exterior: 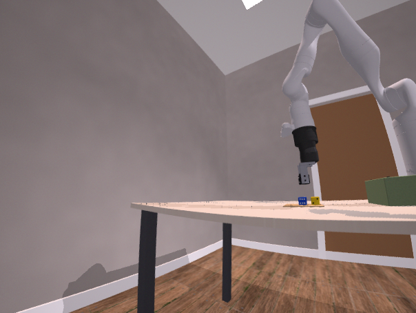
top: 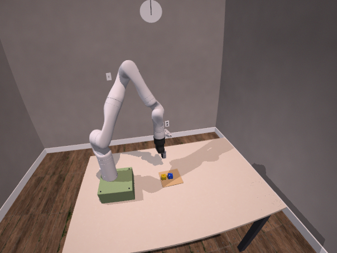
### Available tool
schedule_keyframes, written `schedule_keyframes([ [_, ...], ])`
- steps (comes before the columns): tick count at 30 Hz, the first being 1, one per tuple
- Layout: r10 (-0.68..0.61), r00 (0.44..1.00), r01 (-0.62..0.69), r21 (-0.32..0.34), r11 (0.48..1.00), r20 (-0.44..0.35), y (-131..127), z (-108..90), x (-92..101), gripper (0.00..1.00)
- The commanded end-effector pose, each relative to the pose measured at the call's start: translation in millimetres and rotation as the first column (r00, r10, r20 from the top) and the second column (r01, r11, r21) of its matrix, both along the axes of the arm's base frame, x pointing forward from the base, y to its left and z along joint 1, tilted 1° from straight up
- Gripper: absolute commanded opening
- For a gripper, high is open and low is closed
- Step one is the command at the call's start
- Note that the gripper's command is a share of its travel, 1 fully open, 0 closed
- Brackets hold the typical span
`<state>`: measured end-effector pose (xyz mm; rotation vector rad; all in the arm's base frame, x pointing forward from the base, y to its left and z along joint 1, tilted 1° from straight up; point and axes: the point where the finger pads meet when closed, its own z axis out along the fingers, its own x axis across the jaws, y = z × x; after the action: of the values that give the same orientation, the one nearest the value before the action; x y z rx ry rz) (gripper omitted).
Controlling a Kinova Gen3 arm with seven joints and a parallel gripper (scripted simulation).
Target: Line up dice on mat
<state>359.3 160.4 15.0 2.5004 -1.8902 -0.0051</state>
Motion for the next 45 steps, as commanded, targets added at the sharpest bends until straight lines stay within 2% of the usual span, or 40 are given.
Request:
schedule_keyframes([
  [1, 0.020, 1.000, -0.020, 0.021, 1.000, 0.019, 13, 17.1, 2.3, 0.57],
  [5, 0.020, 1.000, -0.020, 0.021, 1.000, 0.019, 13, 23.0, 2.2, 0.57],
  [18, 0.012, 1.000, -0.012, 0.021, 1.000, 0.019, 9, 23.3, 5.3, 0.57],
  [20, -0.010, 1.000, 0.009, 0.021, 1.000, 0.018, -3, 23.5, 13.7, 0.57],
  [23, -0.068, 0.998, 0.067, 0.022, 0.998, 0.017, -36, 24.1, 34.5, 0.57],
  [25, -0.068, 0.998, 0.067, 0.022, 0.998, 0.017, -36, 24.1, 34.5, 0.57],
  [28, -0.138, 0.990, 0.138, 0.023, 0.990, 0.016, -80, 24.8, 55.8, 0.57],
  [29, -0.138, 0.990, 0.138, 0.023, 0.990, 0.016, -80, 24.8, 55.8, 0.57],
  [32, -0.194, 0.981, 0.194, 0.023, 0.981, 0.015, -118, 25.5, 69.2, 0.57],
  [34, -0.215, 0.977, 0.214, 0.023, 0.976, 0.015, -133, 25.8, 73.2, 0.57],
  [45, -0.222, 0.975, 0.222, 0.023, 0.975, 0.015, -138, 25.9, 74.5, 0.57],
])
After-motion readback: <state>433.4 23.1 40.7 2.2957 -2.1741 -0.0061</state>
